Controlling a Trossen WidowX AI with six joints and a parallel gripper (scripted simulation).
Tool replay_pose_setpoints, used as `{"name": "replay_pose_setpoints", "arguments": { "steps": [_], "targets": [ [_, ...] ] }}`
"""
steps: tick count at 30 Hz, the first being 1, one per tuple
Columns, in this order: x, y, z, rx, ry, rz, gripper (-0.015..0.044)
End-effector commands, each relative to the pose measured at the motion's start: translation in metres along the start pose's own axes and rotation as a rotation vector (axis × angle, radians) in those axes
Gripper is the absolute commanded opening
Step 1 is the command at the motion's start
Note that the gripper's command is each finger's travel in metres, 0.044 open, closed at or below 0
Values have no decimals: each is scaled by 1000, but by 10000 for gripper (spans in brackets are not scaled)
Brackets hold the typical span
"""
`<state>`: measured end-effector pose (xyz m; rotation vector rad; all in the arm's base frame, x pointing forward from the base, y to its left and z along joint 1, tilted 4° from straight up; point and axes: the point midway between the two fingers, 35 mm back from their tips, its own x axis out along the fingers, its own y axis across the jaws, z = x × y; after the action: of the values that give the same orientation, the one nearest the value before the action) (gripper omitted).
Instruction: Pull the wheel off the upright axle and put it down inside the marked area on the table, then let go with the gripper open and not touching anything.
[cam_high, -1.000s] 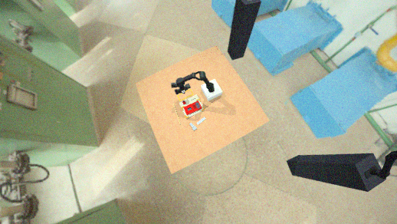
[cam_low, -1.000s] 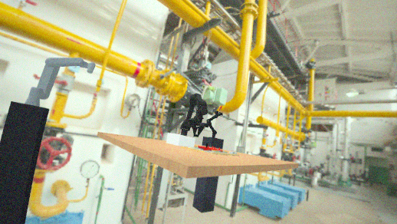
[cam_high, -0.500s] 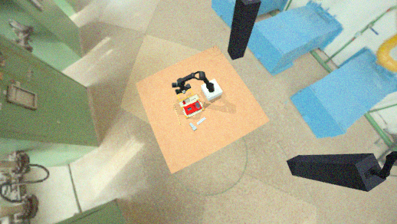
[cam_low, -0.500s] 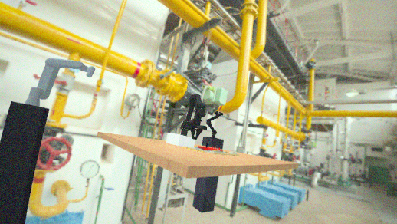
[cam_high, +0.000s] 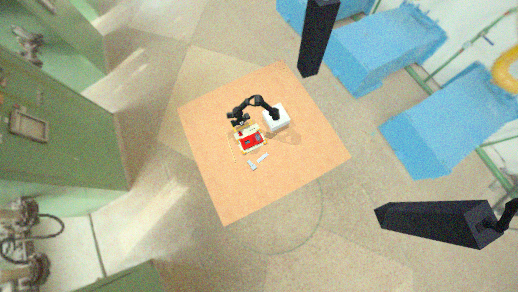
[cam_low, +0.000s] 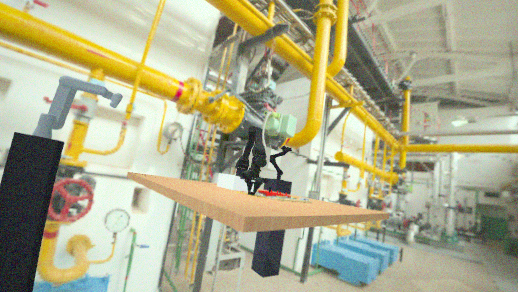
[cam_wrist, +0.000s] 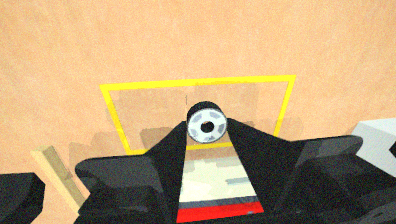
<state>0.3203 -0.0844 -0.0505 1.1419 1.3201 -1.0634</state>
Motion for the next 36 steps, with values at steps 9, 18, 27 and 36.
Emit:
{"name": "replay_pose_setpoints", "arguments": {
  "steps": [9, 18, 27, 36],
  "targets": [
    [0, 1, 0, 0, -2, 4, 210],
    [-38, 2, 1, 1, -4, 5, 300],
    [-64, -10, -5, 5, -5, 10, 405],
    [-96, -60, -27, 3, -3, 2, 440]
  ]
}}
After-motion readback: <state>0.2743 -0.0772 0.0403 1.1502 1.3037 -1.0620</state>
